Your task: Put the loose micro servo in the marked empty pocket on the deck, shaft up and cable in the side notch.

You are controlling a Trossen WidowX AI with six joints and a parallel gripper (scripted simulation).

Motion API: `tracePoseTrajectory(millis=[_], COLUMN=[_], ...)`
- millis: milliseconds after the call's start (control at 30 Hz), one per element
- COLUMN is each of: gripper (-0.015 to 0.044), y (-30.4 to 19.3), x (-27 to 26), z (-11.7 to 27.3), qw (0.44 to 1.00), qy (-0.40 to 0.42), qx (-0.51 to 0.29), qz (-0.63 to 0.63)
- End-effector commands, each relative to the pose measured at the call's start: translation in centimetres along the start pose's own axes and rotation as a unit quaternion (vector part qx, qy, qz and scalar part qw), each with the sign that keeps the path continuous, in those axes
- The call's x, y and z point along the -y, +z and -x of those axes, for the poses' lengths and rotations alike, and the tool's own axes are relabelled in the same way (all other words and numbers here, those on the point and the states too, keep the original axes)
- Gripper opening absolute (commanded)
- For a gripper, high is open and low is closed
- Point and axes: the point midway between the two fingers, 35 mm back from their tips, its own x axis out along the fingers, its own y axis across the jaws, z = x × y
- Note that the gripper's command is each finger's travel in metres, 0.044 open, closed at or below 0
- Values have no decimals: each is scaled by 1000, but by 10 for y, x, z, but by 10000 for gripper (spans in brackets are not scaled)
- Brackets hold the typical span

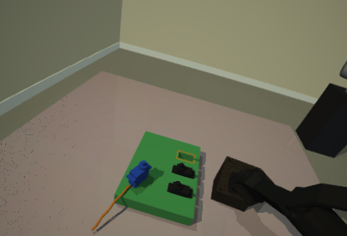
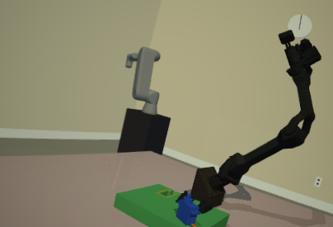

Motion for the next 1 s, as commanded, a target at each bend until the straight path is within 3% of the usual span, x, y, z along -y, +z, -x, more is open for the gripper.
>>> tracePoseTrajectory(millis=[0, 967], gripper=[426, 440], y=[-1, -118], x=[-1, -133], z=[0, 24], qw=[1000, 967], qy=[1, 151], qx=[-1, -192], qz=[-1, -69])
